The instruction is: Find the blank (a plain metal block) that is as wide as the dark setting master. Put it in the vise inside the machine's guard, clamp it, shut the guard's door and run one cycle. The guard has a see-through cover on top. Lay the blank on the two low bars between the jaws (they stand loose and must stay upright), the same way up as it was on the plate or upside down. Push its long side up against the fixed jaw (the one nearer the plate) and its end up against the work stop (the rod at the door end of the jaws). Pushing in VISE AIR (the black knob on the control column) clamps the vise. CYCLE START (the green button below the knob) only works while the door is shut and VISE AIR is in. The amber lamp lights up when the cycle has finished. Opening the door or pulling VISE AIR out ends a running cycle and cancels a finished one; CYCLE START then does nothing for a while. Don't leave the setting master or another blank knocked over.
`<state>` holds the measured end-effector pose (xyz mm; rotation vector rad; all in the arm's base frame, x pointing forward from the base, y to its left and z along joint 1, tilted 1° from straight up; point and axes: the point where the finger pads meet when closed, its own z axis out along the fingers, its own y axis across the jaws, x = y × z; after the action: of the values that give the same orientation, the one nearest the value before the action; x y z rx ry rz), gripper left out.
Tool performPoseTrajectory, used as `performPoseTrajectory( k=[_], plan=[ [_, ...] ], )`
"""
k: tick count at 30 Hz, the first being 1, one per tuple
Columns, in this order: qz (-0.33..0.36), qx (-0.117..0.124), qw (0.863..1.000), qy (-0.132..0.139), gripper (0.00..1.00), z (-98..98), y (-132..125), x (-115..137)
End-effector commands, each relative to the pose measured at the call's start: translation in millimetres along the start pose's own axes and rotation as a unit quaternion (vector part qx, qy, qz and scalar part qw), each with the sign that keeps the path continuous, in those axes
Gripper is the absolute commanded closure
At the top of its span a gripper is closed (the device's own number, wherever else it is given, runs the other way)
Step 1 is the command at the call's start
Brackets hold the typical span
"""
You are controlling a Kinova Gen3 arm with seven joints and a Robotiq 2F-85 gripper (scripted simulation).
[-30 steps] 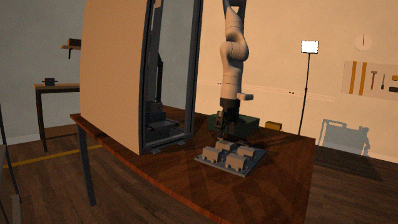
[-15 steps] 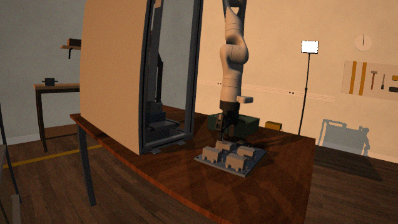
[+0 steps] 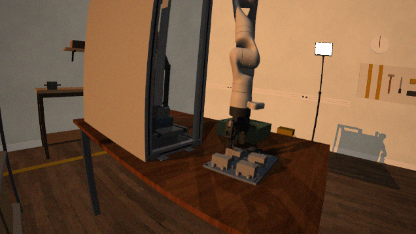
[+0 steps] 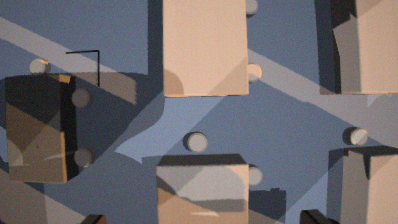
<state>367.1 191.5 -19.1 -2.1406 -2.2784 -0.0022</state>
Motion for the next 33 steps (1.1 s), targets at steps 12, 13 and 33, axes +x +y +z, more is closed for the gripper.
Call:
performPoseTrajectory(
  k=[12,13,33],
  plan=[
    [0.000,-0.001,1.000,0.000,0.00,4.4,0.5,0.2],
    [0.000,-0.001,1.000,0.000,0.00,4.4,0.5,0.2],
    [0.000,-0.001,1.000,0.000,0.00,9.4,0.5,0.2]
  ],
)
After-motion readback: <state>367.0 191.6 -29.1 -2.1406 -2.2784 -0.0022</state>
